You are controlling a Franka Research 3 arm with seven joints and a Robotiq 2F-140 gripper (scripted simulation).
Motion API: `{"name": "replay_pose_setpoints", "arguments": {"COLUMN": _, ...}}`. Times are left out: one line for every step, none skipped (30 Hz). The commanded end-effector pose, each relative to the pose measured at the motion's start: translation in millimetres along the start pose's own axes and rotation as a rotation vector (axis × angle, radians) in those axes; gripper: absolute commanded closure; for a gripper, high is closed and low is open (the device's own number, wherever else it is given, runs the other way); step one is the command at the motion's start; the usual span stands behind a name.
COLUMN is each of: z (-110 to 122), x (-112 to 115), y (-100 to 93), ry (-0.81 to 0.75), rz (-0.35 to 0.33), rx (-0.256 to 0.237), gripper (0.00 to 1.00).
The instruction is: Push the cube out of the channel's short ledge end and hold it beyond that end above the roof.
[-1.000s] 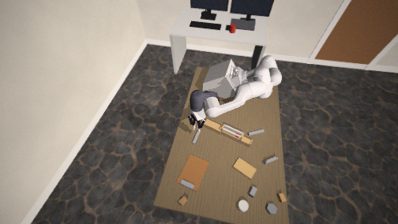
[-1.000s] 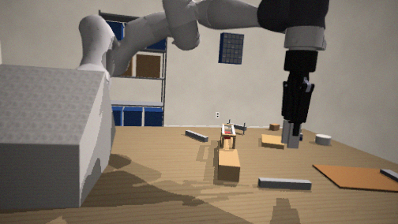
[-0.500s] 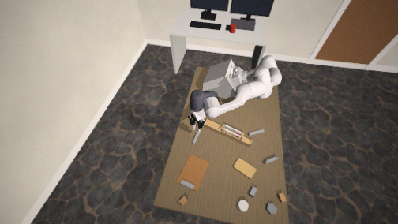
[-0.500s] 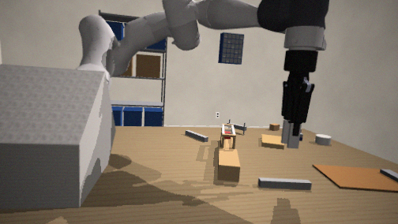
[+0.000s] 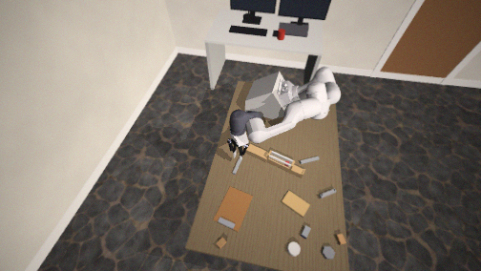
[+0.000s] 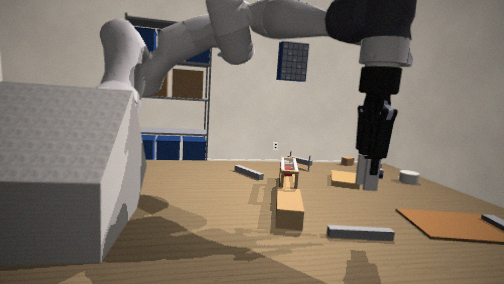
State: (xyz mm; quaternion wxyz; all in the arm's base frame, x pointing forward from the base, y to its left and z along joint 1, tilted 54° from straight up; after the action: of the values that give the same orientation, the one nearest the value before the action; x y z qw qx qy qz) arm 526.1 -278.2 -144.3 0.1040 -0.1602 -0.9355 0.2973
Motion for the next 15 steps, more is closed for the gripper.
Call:
{"name": "replay_pose_setpoints", "arguments": {"z": 0.1, "x": -0.2, "y": 19.3, "ry": -0.005, "rz": 0.0, "rx": -0.001, "gripper": 0.77}}
{"name": "replay_pose_setpoints", "arguments": {"z": 0.1, "x": -0.2, "y": 26.0, "ry": -0.005, "rz": 0.0, "rx": -0.001, "gripper": 0.77}}
{"name": "replay_pose_setpoints", "arguments": {"z": 0.1, "x": -0.2, "y": 33.0, "ry": -0.005, "rz": 0.0, "rx": -0.001, "gripper": 0.77}}
{"name": "replay_pose_setpoints", "arguments": {"z": 0.2, "x": -0.2, "y": 40.2, "ry": -0.005, "rz": 0.0, "rx": -0.001, "gripper": 0.77}}
{"name": "replay_pose_setpoints", "arguments": {"z": 0.2, "x": -0.2, "y": 47.4, "ry": -0.005, "rz": 0.0, "rx": -0.001, "gripper": 0.77}}
{"name": "replay_pose_setpoints", "arguments": {"z": 0.2, "x": -0.2, "y": 54.4, "ry": -0.005, "rz": 0.0, "rx": -0.001, "gripper": 0.77}}
{"name": "replay_pose_setpoints", "arguments": {"z": 0.2, "x": -0.1, "y": 60.9, "ry": -0.005, "rz": 0.0, "rx": -0.001, "gripper": 0.77}}
{"name": "replay_pose_setpoints", "arguments": {"z": 0.3, "x": -0.1, "y": 66.7, "ry": -0.005, "rz": 0.0, "rx": -0.001, "gripper": 0.77}}
{"name": "replay_pose_setpoints", "arguments": {"z": 0.3, "x": -0.1, "y": 71.7, "ry": -0.005, "rz": 0.0, "rx": -0.001, "gripper": 0.77}}
{"name": "replay_pose_setpoints", "arguments": {"z": 0.3, "x": -0.1, "y": 75.7, "ry": -0.005, "rz": 0.0, "rx": -0.001, "gripper": 0.77}}
{"name": "replay_pose_setpoints", "arguments": {"z": 0.3, "x": -0.1, "y": 78.8, "ry": -0.005, "rz": 0.0, "rx": -0.001, "gripper": 0.77}}
{"name": "replay_pose_setpoints", "arguments": {"z": 0.3, "x": -0.1, "y": 78.8, "ry": -0.005, "rz": 0.0, "rx": -0.001, "gripper": 0.77}}
{"name": "replay_pose_setpoints", "arguments": {"z": 0.3, "x": -0.1, "y": 78.8, "ry": -0.005, "rz": 0.0, "rx": -0.001, "gripper": 0.77}}
{"name": "replay_pose_setpoints", "arguments": {"z": 0.3, "x": -0.1, "y": 80.8, "ry": -0.005, "rz": 0.0, "rx": -0.001, "gripper": 0.77}}
{"name": "replay_pose_setpoints", "arguments": {"z": 0.3, "x": -0.1, "y": 82.0, "ry": -0.005, "rz": 0.0, "rx": -0.001, "gripper": 0.77}}
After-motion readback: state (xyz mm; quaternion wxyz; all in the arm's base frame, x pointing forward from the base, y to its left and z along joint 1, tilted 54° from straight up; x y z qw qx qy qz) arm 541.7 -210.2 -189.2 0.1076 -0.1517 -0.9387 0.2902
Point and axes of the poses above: the point where the finger pads meet when closed, its own y axis out along the fingers, its own z axis across the jaws, x = y × z, the point moved 3 cm from there along -y, back along the fingers, and after that the axes turned 3 degrees about y, right-handed, at the moved point
